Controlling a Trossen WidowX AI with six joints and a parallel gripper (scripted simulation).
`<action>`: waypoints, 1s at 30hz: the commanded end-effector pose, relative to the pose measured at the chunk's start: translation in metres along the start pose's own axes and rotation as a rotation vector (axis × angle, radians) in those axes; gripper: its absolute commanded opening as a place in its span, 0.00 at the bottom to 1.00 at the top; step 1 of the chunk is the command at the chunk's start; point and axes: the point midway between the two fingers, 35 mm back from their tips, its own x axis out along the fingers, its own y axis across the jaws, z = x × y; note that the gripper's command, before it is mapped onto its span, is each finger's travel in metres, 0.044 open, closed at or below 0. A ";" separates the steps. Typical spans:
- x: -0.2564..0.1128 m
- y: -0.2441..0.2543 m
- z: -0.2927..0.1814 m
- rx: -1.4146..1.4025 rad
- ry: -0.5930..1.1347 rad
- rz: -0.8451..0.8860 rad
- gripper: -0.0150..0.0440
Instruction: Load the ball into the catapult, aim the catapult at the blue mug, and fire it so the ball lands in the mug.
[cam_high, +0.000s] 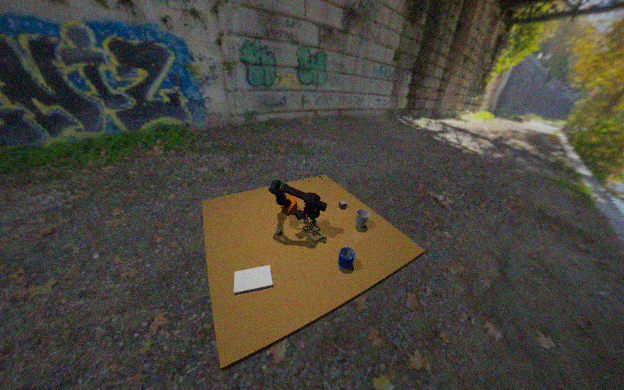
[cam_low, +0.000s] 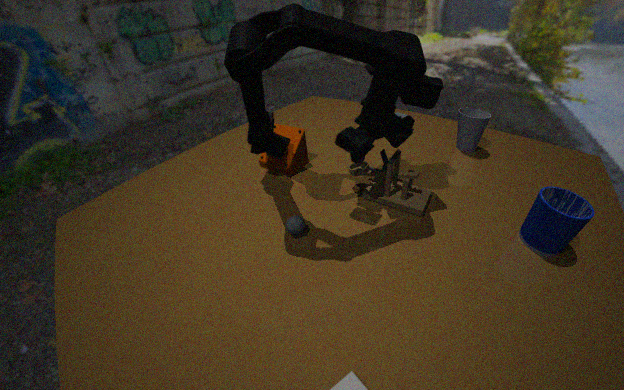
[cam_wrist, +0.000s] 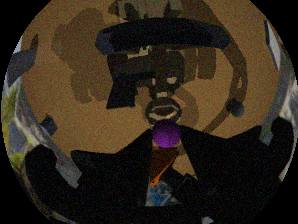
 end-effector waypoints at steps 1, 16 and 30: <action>0.008 -0.001 0.002 -0.004 0.004 -0.004 0.25; 0.004 0.000 0.002 0.000 0.001 0.000 0.57; -0.098 -0.003 -0.044 -0.053 -0.240 0.165 1.00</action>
